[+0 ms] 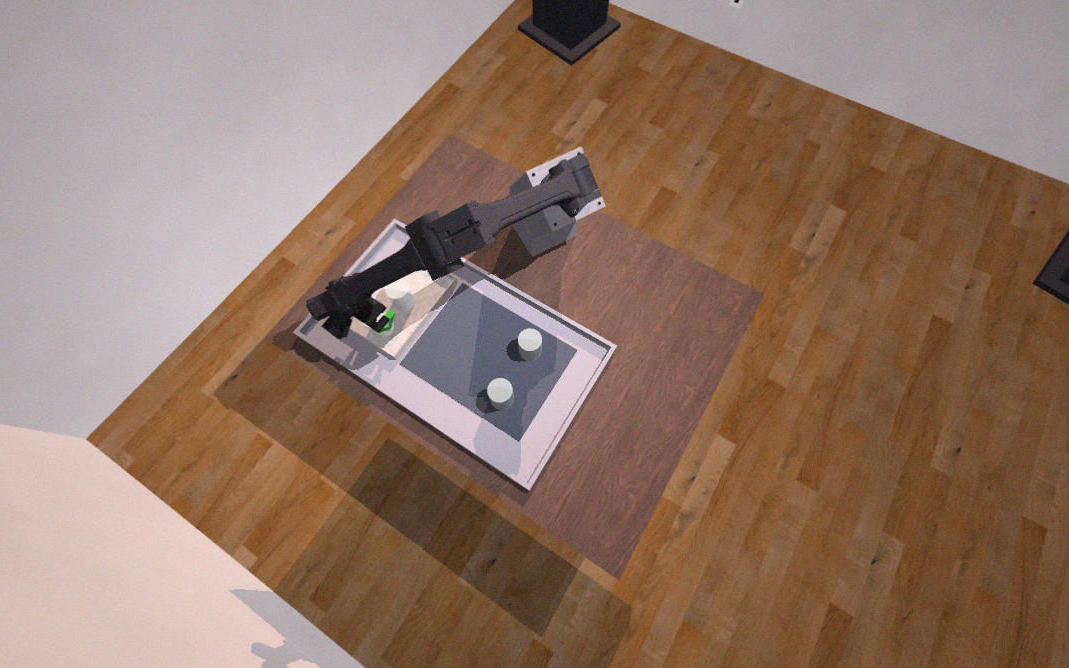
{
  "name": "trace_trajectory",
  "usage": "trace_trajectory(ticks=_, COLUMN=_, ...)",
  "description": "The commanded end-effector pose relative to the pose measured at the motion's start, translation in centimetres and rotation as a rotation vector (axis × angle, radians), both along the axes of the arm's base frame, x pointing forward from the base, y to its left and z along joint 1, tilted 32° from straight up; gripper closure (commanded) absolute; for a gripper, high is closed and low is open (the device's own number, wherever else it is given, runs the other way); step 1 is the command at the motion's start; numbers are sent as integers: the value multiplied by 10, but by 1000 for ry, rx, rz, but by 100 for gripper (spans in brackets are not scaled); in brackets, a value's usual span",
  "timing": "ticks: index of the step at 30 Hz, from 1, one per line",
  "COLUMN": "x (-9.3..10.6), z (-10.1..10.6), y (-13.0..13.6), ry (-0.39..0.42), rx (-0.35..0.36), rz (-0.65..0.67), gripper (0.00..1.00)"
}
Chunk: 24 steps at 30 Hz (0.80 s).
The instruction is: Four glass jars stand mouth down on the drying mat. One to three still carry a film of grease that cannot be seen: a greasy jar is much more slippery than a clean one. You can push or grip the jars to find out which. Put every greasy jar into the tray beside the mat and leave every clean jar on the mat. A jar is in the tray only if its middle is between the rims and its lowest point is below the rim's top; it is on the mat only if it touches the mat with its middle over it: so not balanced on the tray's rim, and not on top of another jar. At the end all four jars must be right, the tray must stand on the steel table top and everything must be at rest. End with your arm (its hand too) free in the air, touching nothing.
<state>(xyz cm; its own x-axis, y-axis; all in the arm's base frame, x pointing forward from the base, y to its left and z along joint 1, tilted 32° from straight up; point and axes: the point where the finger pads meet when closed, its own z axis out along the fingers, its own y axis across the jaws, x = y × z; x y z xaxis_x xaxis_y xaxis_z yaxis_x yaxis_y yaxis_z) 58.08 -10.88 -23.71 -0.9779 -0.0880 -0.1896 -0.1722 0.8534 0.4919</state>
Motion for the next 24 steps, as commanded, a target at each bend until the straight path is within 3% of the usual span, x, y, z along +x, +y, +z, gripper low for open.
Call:
trace_trajectory(ticks=1, x=22, z=39, y=-26, ry=-63, rx=-19, rz=-10, gripper=0)
trace_trajectory(ticks=17, x=13, z=86, y=-53, ry=-63, rx=-19, rz=-10, gripper=0)
trace_trajectory(ticks=24, x=13, z=86, y=-53, ry=-63, rx=-19, rz=-10, gripper=0)
